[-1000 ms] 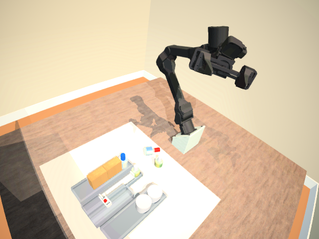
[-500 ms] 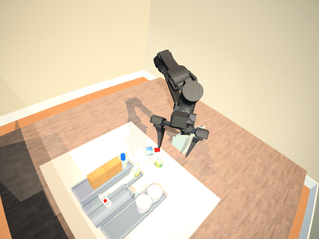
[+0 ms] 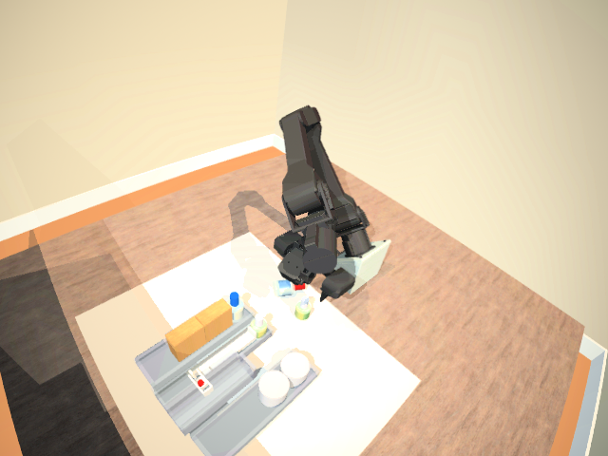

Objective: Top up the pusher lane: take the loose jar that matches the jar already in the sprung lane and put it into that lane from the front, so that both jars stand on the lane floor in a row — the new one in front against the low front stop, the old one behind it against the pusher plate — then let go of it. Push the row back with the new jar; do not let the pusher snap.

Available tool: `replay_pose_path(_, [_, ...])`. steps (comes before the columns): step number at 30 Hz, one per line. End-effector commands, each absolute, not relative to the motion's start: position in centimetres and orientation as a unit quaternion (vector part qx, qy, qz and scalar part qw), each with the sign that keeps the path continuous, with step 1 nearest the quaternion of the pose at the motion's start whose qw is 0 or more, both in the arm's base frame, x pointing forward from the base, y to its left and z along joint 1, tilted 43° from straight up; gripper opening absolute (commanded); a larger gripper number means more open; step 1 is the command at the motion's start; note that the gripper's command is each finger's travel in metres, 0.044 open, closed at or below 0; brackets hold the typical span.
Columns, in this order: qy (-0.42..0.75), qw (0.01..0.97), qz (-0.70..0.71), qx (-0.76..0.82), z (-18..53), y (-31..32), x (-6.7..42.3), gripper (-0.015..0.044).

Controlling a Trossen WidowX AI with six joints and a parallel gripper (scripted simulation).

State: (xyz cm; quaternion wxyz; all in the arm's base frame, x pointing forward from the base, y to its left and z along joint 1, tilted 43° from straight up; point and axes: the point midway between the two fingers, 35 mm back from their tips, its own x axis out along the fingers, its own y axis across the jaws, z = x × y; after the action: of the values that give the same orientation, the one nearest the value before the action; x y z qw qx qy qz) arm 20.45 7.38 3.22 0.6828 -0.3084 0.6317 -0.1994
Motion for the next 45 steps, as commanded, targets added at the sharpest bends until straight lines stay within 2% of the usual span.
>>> replay_pose_path(1, [0.637, 0.676, -0.208, -0.308, 2.9, 7.0, 20.0, 0.0440])
replay_pose_path(6, [0.637, 0.676, -0.208, -0.308, 0.2, 4.4, 20.3, 0.0440])
replay_pose_path(40, [0.636, 0.676, -0.209, -0.309, -3.2, 1.2, 21.0, 0.0440])
replay_pose_path(45, [0.636, 0.676, -0.209, -0.309, -3.2, 1.2, 21.0, 0.0309])
